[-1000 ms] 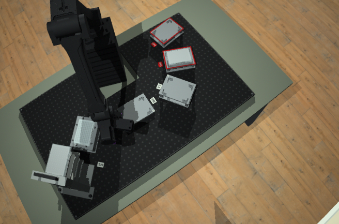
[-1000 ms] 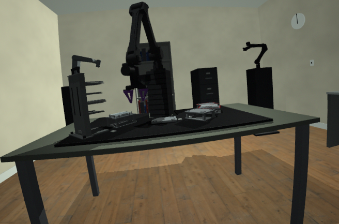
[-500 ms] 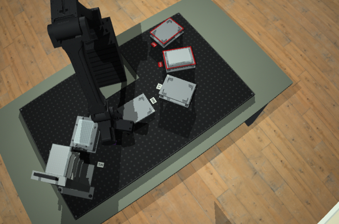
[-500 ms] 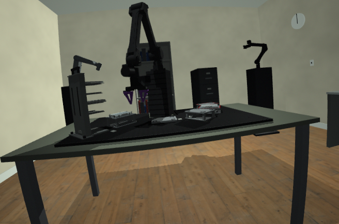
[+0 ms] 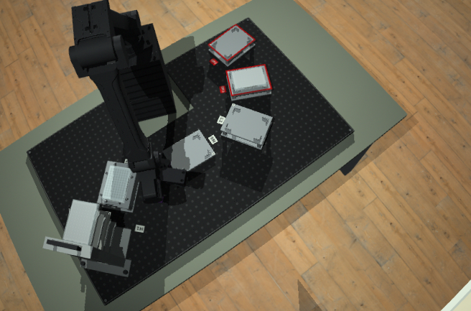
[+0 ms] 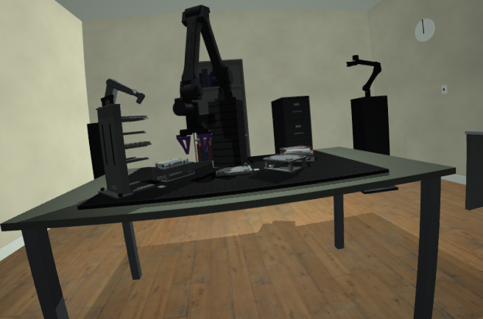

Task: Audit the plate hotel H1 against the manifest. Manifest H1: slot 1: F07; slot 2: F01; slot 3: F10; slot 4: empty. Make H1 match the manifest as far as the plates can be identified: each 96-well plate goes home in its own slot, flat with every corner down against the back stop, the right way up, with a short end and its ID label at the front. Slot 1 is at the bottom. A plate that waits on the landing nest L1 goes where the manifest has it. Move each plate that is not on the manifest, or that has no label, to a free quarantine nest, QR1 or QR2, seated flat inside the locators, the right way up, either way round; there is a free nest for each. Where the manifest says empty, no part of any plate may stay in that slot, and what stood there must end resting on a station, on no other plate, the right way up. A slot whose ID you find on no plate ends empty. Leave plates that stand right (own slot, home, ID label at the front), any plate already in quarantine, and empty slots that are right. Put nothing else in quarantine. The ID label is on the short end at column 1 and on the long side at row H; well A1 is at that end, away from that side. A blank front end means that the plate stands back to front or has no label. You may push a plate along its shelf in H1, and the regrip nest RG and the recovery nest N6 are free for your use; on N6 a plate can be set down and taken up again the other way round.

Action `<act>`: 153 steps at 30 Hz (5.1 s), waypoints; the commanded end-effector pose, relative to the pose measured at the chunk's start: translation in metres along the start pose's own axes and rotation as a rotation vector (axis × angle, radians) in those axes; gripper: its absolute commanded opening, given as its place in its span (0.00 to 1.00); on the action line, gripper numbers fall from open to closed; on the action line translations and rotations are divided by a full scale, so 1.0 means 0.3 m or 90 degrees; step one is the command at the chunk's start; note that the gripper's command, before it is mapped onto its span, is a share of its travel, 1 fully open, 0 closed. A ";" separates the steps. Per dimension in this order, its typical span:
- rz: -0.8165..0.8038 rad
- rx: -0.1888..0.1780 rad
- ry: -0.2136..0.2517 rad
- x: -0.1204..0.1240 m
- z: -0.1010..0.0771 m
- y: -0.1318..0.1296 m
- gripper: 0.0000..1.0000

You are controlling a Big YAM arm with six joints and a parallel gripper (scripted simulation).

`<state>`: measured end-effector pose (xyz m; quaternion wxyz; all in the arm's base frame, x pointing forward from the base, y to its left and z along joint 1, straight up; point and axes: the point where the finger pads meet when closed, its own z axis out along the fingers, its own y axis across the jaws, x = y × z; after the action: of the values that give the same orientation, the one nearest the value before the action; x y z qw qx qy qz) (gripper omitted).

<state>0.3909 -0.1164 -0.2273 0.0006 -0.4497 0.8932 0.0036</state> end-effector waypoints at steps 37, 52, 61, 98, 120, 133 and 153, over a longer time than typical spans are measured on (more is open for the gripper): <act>-0.003 0.016 -0.006 -0.015 0.041 -0.037 1.00; -0.003 0.016 -0.006 -0.015 0.041 -0.037 1.00; -0.003 0.016 -0.006 -0.015 0.041 -0.037 1.00; -0.011 0.017 -0.005 -0.015 -0.077 -0.033 1.00; -0.010 0.014 -0.005 -0.010 -0.183 -0.022 1.00; -0.010 0.020 -0.007 -0.014 -0.286 -0.038 1.00; -0.009 0.023 -0.008 -0.016 -0.451 -0.044 1.00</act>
<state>0.3913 -0.1166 -0.1155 -0.0005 -0.4497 0.8932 0.0047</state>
